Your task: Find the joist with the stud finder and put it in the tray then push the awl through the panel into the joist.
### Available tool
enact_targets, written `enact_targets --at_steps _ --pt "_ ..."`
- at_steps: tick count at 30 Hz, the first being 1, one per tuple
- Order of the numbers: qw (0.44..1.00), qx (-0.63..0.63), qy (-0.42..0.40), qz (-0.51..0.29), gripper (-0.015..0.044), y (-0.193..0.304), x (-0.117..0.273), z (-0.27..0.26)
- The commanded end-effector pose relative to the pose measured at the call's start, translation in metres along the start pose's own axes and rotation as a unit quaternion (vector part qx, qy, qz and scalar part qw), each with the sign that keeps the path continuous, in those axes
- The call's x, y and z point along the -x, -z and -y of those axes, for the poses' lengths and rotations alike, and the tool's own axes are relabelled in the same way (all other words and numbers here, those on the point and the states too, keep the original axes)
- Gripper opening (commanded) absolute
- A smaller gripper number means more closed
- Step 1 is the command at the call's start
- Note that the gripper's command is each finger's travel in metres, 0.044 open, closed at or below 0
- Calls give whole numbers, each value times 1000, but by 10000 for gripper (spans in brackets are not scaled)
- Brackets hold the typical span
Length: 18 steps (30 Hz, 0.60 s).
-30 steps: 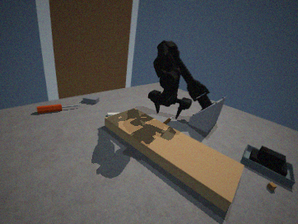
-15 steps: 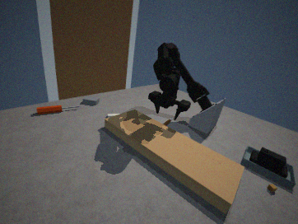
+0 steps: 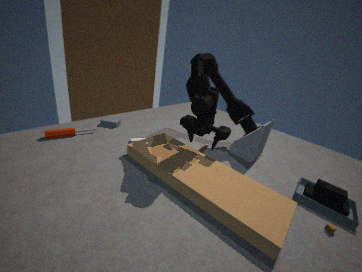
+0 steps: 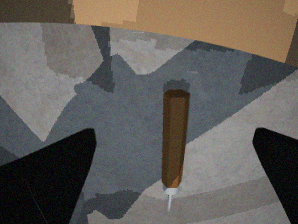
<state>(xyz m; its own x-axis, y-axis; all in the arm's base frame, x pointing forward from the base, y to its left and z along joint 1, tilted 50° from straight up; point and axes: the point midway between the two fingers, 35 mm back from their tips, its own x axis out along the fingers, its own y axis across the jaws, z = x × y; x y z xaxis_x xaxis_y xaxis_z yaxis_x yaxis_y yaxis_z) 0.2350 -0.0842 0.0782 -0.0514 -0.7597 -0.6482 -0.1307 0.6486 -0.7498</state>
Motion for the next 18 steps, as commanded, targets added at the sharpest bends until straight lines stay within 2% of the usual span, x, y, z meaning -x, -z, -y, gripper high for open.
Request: enact_targets --at_steps 1,18 --pt "1000 3 3 -2 440 1 -7 0" --pt "1000 3 5 -3 440 1 -34 1"
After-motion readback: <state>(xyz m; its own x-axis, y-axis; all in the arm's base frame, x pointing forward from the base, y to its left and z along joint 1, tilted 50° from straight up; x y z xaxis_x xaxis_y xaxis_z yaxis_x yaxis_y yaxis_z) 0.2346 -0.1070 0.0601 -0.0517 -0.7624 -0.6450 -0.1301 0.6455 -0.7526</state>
